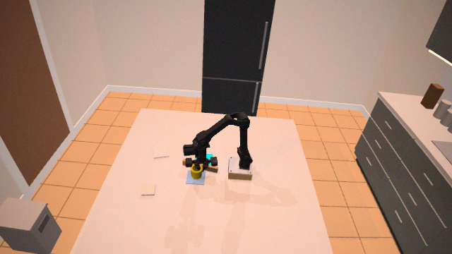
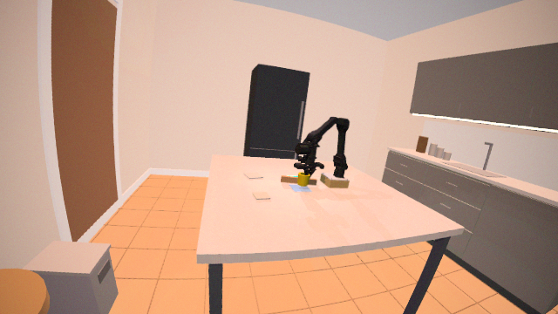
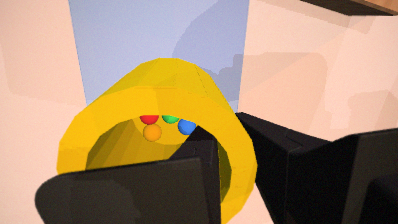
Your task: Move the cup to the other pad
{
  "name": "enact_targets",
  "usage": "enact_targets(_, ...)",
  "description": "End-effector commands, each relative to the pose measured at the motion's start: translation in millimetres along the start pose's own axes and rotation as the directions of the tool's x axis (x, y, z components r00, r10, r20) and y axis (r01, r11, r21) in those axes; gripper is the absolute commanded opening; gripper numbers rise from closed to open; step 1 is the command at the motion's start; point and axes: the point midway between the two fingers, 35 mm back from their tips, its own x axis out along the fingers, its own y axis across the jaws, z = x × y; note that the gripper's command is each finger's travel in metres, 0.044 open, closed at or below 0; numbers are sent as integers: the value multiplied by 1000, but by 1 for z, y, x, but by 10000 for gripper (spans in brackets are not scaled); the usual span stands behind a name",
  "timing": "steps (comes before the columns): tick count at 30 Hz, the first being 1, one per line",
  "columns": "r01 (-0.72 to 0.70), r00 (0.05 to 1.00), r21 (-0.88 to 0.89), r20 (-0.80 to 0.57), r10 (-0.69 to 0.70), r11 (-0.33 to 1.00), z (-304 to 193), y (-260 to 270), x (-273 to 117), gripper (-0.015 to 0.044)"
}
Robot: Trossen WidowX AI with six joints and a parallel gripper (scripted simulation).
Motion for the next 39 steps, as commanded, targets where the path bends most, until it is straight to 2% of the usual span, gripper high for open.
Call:
enact_targets(1,-12,1000,5,2,12,1000,0,2,-20,0)
enact_targets(7,-10,1000,7,3,10,1000,-1,-1,-41,0)
enact_targets(30,-4,1000,1,0,4,1000,-1,-3,-38,0)
enact_targets(39,-6,1000,4,3,6,1000,14,-7,-39,0)
